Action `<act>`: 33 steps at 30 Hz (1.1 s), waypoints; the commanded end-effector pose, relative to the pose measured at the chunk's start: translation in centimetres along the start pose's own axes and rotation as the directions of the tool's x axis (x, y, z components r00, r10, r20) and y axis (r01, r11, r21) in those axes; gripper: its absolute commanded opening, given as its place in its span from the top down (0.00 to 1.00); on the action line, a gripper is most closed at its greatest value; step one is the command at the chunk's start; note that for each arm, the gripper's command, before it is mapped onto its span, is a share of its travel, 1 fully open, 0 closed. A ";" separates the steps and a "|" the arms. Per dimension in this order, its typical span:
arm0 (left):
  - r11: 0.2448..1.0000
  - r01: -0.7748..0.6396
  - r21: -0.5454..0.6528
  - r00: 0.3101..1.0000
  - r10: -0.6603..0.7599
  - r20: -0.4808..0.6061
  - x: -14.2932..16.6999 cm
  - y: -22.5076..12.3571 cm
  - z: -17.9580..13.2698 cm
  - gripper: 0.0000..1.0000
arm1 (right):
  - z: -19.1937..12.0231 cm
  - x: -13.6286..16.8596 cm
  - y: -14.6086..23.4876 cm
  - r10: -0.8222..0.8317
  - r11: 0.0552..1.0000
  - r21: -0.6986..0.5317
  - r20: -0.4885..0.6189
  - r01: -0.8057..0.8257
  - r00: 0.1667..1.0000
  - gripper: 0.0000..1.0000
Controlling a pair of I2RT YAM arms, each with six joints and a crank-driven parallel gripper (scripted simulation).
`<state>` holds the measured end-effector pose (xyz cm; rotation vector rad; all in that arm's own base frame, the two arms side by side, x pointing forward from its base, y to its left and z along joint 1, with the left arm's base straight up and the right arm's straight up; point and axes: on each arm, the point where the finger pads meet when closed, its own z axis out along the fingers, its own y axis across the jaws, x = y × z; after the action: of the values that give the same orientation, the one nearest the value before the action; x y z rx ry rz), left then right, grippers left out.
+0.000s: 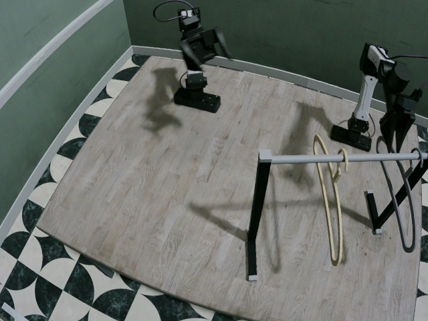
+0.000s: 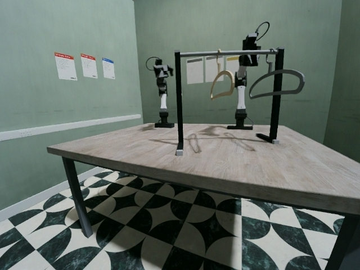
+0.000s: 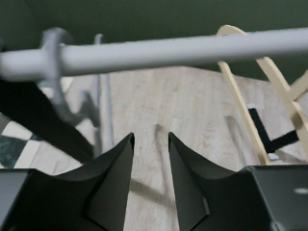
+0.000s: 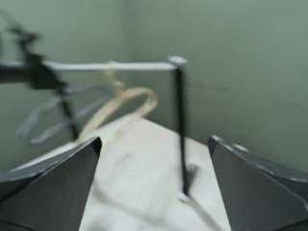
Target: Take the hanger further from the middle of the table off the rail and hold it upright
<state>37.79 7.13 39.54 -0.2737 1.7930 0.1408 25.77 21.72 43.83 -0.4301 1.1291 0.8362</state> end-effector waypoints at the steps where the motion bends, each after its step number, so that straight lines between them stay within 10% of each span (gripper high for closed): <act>1: 0.996 -0.012 -0.090 0.994 0.003 -0.107 0.5 2.6 -1.1 0.68 | 3.2 -3.7 5.2 0.043 0.981 -0.195 0.199 -0.004 0.979 0.00; 13: 0.988 -0.010 -0.155 0.996 -0.004 -0.089 -0.7 5.2 -1.4 0.68 | 6.2 -2.7 11.6 0.151 0.912 -0.407 0.218 -0.051 0.964 0.00; 33: 0.989 -0.019 -0.147 0.994 0.003 -0.105 0.8 5.6 0.5 0.68 | 6.9 -2.0 12.1 0.156 0.909 -0.411 0.199 -0.062 0.967 0.00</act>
<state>35.94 12.08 38.15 -0.3889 1.9124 0.2686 21.00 33.72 47.42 -0.6107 0.8341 1.1904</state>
